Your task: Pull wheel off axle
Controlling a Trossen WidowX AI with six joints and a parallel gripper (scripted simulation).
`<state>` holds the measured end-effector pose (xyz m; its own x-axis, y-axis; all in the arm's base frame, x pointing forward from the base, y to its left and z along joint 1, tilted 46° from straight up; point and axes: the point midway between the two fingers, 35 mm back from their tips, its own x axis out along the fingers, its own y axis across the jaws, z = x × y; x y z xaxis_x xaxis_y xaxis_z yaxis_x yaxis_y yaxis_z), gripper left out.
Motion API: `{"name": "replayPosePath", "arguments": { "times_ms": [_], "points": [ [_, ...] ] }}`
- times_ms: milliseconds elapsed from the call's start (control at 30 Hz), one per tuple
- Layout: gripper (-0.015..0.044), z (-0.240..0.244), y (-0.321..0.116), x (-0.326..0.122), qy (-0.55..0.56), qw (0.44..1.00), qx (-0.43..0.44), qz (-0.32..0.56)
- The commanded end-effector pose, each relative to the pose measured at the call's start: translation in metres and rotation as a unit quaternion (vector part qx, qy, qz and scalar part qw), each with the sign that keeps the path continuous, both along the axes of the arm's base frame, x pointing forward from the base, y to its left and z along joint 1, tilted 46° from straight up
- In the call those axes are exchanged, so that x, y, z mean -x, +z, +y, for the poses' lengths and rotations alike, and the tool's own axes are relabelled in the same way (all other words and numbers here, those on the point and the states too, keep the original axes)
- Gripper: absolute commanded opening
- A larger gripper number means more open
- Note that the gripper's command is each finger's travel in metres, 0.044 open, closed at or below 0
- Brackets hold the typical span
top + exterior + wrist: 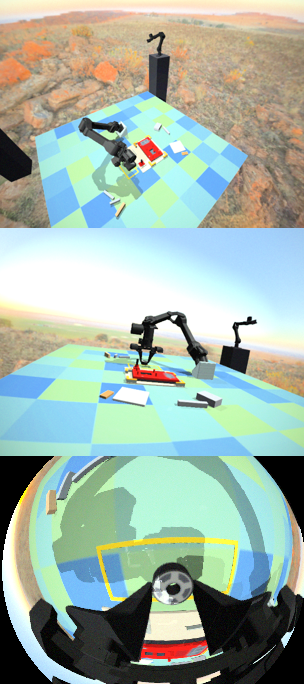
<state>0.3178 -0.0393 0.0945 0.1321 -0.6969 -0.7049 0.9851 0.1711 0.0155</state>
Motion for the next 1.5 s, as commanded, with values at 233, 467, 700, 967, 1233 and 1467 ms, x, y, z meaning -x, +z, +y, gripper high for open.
{"name": "replayPosePath", "arguments": {
  "times_ms": [233, 467, 700, 967, 1233, 1467],
  "points": [
    [0.0079, -0.012, -0.010, 0.001, -0.002, 1.000, 0.002, 0.002],
    [0.0263, -0.012, -0.010, 0.001, -0.002, 1.000, 0.002, 0.002],
    [0.0300, 0.019, 0.019, 0.005, -0.001, 1.000, 0.002, 0.003],
    [0.0379, 0.037, 0.027, 0.018, 0.005, 1.000, 0.001, 0.002],
    [0.0440, 0.074, 0.035, 0.092, 0.001, 1.000, 0.001, 0.006],
    [0.0440, 0.075, 0.036, 0.098, 0.000, 1.000, 0.003, 0.006]
  ]
}}
